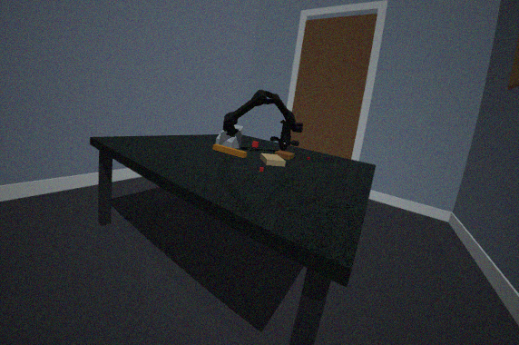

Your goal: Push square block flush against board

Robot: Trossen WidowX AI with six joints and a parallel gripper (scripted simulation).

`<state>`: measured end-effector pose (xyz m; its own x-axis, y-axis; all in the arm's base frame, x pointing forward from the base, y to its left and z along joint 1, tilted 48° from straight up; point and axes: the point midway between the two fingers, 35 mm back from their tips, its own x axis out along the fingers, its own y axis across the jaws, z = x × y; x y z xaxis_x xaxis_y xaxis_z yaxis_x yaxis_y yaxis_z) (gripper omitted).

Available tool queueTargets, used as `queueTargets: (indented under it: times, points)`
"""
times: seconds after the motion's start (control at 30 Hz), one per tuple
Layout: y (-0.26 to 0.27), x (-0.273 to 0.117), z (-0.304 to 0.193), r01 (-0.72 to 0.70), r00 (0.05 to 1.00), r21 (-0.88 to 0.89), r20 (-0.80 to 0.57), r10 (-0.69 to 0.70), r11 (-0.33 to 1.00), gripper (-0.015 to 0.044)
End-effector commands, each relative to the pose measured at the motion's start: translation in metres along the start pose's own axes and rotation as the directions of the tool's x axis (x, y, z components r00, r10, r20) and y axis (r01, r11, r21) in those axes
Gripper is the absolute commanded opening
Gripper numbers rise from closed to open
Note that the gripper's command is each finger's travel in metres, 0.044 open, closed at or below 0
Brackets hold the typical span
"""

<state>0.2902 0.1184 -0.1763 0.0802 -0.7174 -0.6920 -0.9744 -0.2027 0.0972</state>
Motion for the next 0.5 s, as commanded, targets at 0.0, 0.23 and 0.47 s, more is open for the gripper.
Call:
queueTargets:
  times: [0.0, 0.23, 0.47]
  points:
    - [0.000, -0.001, -0.006, 0.004, 1.000, -0.006, -0.004, -0.004, 1.000, 0.0000]
    - [-0.001, -0.001, -0.016, 0.004, 1.000, -0.006, -0.004, -0.004, 1.000, 0.0000]
    - [-0.002, -0.001, -0.026, 0.004, 1.000, -0.007, -0.004, -0.004, 1.000, 0.0000]
